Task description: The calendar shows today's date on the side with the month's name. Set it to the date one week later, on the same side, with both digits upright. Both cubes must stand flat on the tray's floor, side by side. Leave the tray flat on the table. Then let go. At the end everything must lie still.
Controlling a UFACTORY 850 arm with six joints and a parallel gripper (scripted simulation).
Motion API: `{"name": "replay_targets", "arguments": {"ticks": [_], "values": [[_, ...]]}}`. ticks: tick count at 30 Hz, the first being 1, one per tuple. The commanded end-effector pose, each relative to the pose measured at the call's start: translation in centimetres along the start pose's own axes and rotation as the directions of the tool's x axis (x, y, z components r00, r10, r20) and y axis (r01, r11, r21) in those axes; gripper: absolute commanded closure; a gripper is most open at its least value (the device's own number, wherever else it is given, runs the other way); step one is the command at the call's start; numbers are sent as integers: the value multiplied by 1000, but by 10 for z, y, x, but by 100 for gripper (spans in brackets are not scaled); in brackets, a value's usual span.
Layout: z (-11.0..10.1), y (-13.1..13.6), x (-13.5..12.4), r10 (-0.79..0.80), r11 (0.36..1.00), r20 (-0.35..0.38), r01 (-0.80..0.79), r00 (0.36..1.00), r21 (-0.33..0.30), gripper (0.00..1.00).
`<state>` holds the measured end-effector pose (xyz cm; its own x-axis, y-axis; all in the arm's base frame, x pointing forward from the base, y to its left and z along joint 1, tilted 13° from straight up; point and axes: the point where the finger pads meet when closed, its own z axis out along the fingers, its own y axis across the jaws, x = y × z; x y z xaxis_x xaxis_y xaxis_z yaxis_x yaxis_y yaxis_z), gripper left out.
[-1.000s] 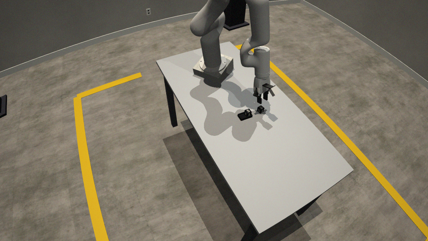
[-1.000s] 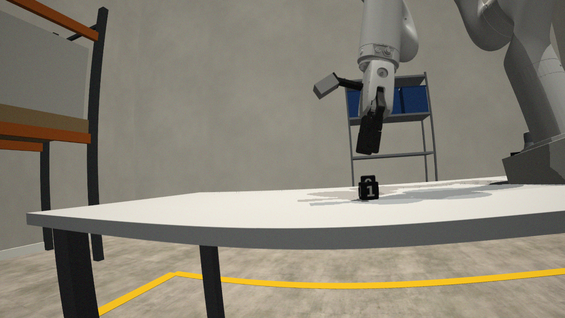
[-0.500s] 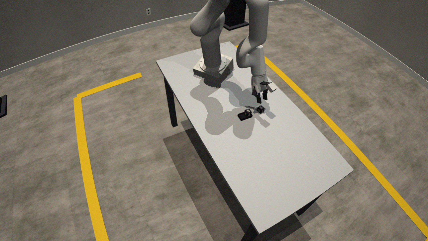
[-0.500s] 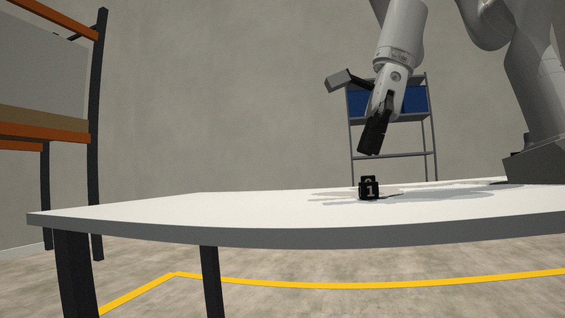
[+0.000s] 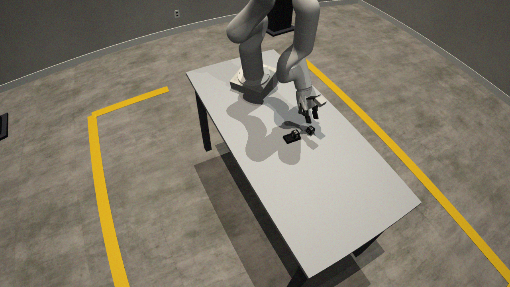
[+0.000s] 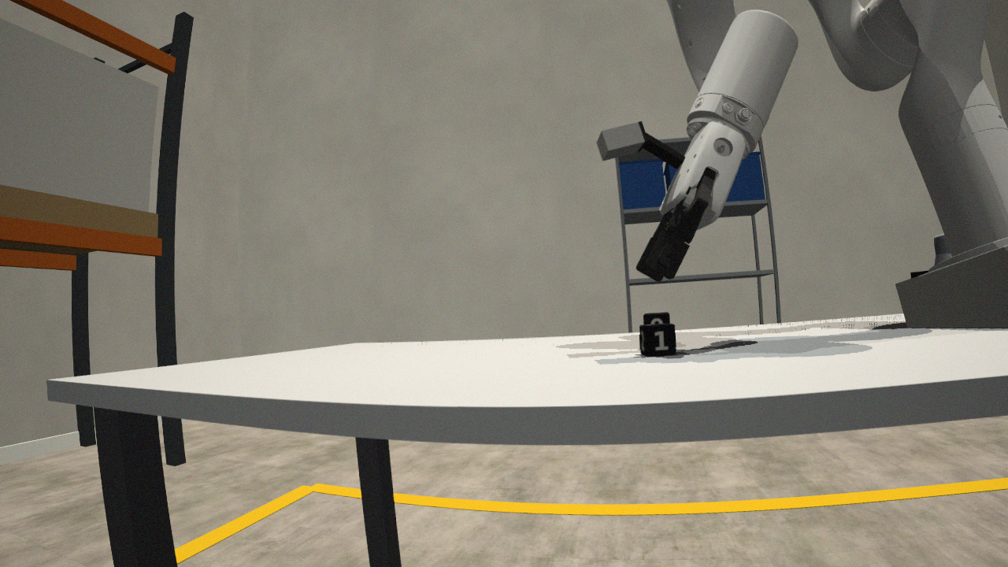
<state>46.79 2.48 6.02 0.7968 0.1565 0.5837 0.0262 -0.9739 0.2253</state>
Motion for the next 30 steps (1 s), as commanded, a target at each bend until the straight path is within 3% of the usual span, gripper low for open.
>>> {"name": "replay_targets", "arguments": {"ticks": [1,5,11,18,25,30], "values": [[1,1,-1,1,1000,-93,-1,996,0,51],[-1,-1,-2,6,1000,-157,-4,988,10,51],[-1,-1,-2,6,1000,-172,-4,985,12,51],[2,0,-3,4,1000,-240,-3,971,6,51],[1,-1,-6,7,1000,-372,-4,928,10,51],[0,-1,-7,9,1000,-395,-5,919,12,51]]}}
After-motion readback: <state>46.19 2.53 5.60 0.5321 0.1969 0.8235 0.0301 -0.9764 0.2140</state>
